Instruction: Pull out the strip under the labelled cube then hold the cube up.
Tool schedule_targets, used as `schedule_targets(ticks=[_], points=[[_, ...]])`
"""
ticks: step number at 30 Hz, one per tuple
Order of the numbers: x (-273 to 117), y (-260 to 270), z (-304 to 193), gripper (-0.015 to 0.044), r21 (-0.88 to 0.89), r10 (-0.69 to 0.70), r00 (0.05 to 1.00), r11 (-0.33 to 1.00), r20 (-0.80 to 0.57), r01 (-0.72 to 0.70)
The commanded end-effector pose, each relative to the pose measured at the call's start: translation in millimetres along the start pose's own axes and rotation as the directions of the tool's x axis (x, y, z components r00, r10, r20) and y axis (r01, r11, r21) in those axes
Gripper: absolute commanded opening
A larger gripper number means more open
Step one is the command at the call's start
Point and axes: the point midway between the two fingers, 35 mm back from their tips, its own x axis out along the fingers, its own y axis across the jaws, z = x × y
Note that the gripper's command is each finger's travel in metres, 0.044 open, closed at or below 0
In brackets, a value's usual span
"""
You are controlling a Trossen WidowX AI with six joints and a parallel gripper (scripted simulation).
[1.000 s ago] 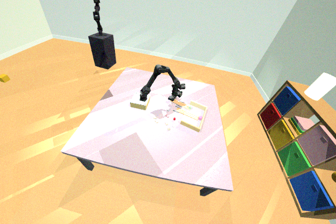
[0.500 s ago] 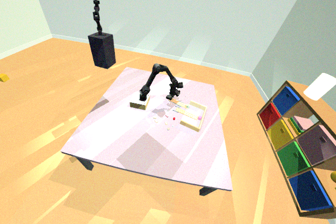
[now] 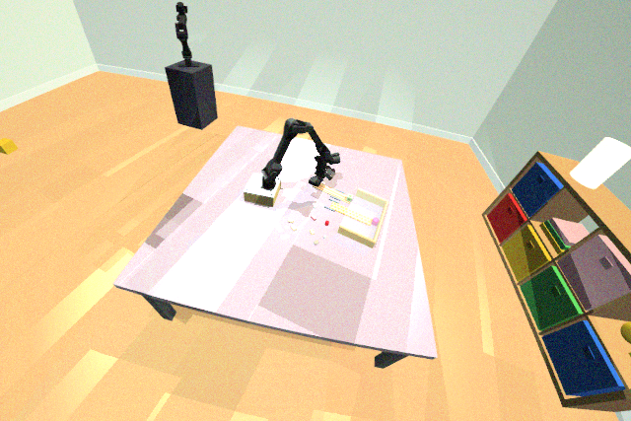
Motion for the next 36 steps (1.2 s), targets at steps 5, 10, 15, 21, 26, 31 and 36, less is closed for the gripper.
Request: schedule_targets(ticks=[5, 10, 15, 21, 26, 31, 36], points=[[6.0, -6.2, -21.3, 0.0, -0.004, -0.019, 0.999, 1.0, -0.035, 0.019], [5.8, -6.6, -28.5, 0.0, -0.004, -0.019, 0.999, 1.0, -0.035, 0.019], [5.8, -6.7, -30.9, 0.0, -0.004, -0.019, 0.999, 1.0, -0.035, 0.019], [5.8, -6.7, -30.9, 0.0, -0.004, -0.019, 0.999, 1.0, -0.035, 0.019], [5.8, -6.7, -30.9, 0.0, -0.004, -0.019, 0.999, 1.0, -0.035, 0.019], [5.8, -6.7, -30.9, 0.0, -0.004, -0.019, 0.999, 1.0, -0.035, 0.019], [5.8, -6.7, -30.9, 0.0, -0.004, -0.019, 0.999, 1.0, -0.035, 0.019]])
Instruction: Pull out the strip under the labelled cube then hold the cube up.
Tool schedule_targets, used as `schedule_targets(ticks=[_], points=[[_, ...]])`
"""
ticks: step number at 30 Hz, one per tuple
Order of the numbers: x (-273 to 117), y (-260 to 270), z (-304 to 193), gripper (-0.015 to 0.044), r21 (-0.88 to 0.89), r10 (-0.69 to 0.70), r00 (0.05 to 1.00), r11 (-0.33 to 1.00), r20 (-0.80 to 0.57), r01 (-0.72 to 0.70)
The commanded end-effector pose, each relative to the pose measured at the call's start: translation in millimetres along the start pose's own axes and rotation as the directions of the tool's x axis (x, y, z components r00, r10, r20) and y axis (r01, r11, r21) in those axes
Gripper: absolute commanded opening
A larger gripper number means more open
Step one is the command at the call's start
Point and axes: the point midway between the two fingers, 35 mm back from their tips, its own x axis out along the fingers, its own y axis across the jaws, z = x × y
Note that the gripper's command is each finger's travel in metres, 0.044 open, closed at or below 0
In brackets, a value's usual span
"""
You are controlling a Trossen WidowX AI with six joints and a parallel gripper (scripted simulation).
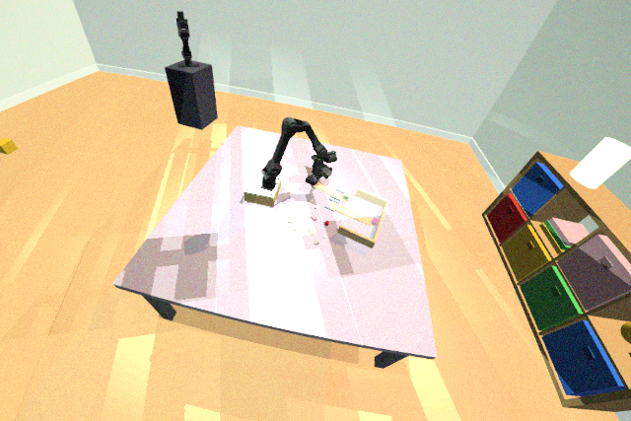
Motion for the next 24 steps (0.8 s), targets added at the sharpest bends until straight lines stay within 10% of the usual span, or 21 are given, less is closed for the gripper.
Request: schedule_targets(ticks=[1, 24], points=[[5.2, -5.9, -9.8, 0.0, -0.003, -0.018, 0.999, 1.0, -0.032, 0.018], [-42.3, 1.9, 9.5, 0.0053, -0.043, -0.017, 0.999, 0.999, -0.03, 0.016]])
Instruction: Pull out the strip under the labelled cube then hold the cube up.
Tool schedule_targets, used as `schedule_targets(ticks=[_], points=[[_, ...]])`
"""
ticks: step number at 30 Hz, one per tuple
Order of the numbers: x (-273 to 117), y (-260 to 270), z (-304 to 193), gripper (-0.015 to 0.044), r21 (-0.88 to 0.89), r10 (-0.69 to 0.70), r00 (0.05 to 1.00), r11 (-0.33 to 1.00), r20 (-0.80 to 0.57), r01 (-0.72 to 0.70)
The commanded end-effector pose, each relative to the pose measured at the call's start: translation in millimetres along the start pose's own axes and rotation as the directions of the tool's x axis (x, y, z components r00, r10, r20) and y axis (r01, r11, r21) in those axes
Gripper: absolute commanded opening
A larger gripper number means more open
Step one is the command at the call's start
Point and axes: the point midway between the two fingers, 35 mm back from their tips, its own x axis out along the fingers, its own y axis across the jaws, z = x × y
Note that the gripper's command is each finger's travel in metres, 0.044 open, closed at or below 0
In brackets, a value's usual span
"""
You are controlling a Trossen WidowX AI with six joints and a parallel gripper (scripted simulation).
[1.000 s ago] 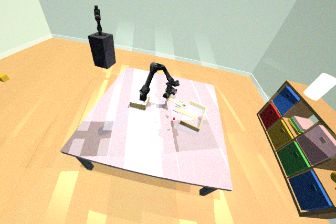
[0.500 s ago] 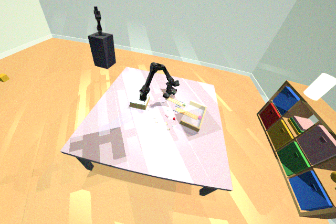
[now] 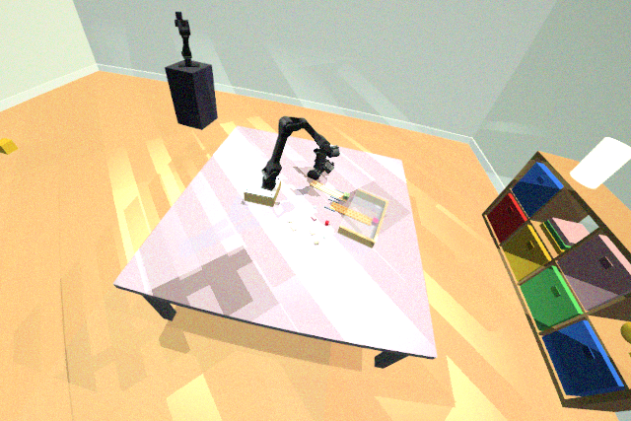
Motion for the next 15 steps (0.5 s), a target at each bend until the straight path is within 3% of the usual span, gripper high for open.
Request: schedule_targets(ticks=[1, 15], points=[[-1.0, -0.8, 11.6, 0.0079, -0.069, -0.006, 1.0, 0.998, -0.011, 0.005], [-11.2, -1.0, 72.3, 0.044, -0.115, -0.006, 1.0, 0.993, -0.005, 0.005]])
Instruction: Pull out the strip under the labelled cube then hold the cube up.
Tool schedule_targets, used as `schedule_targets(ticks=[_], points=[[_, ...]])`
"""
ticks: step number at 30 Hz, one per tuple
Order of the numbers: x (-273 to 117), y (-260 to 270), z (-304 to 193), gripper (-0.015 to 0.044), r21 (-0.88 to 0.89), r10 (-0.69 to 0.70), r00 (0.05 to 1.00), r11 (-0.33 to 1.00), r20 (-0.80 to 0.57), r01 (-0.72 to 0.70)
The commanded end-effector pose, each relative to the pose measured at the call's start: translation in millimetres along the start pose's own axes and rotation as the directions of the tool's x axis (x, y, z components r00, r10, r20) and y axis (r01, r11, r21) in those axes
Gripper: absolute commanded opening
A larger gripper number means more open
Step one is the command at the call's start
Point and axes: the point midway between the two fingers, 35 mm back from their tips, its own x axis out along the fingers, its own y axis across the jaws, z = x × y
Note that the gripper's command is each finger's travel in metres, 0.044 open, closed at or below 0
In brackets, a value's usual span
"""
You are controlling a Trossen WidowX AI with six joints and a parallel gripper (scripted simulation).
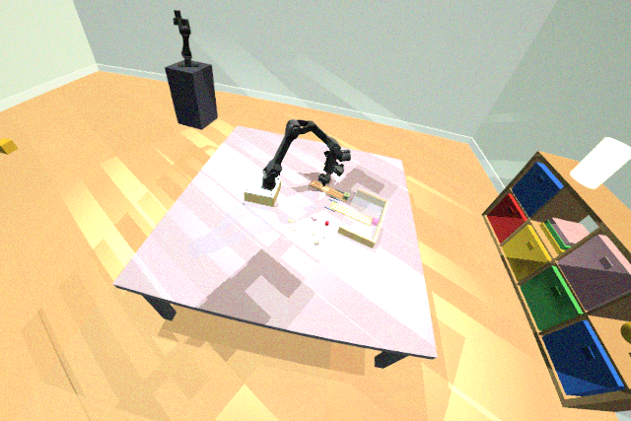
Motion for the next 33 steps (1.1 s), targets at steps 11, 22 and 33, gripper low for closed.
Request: schedule_targets(ticks=[11, 22, 33], points=[[-7.4, -6.8, 56.9, 0.044, -0.004, -0.003, 1.0, 1.0, -0.002, 0.003], [-13.1, -12.2, 103.5, 0.044, -0.004, -0.004, 1.0, 1.0, 0.002, 0.004], [-12.2, -17.6, 140.0, 0.0414, -0.004, -0.004, 1.0, 1.0, 0.005, 0.004]])
